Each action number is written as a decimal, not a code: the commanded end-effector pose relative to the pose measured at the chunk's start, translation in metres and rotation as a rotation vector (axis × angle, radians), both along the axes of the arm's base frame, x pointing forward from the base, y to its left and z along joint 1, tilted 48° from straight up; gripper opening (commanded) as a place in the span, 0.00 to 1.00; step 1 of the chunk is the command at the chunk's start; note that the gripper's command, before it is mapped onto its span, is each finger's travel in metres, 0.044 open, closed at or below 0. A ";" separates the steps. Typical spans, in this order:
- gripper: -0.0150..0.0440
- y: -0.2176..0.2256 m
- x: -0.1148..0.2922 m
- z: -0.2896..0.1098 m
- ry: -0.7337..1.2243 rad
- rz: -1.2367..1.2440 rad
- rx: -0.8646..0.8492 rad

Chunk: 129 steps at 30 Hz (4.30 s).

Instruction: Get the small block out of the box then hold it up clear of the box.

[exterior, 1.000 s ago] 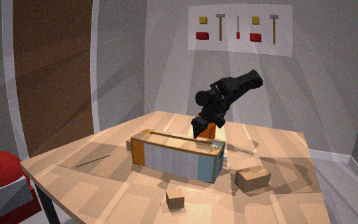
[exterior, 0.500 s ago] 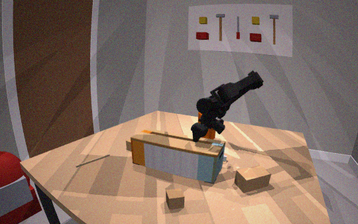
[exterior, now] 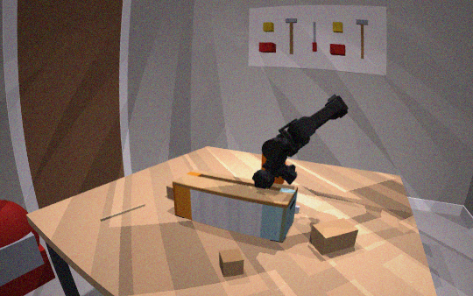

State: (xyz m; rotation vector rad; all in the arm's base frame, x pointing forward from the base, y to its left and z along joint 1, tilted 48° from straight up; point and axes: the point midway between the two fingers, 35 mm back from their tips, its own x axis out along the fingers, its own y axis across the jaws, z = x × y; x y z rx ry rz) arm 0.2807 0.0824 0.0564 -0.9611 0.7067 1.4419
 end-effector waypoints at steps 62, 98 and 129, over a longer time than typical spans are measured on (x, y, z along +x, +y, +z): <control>0.93 -0.057 0.015 -0.064 0.001 -0.001 -0.003; 0.93 -0.066 0.017 -0.075 0.001 -0.001 -0.004; 0.93 -0.073 0.019 -0.083 0.000 -0.001 -0.005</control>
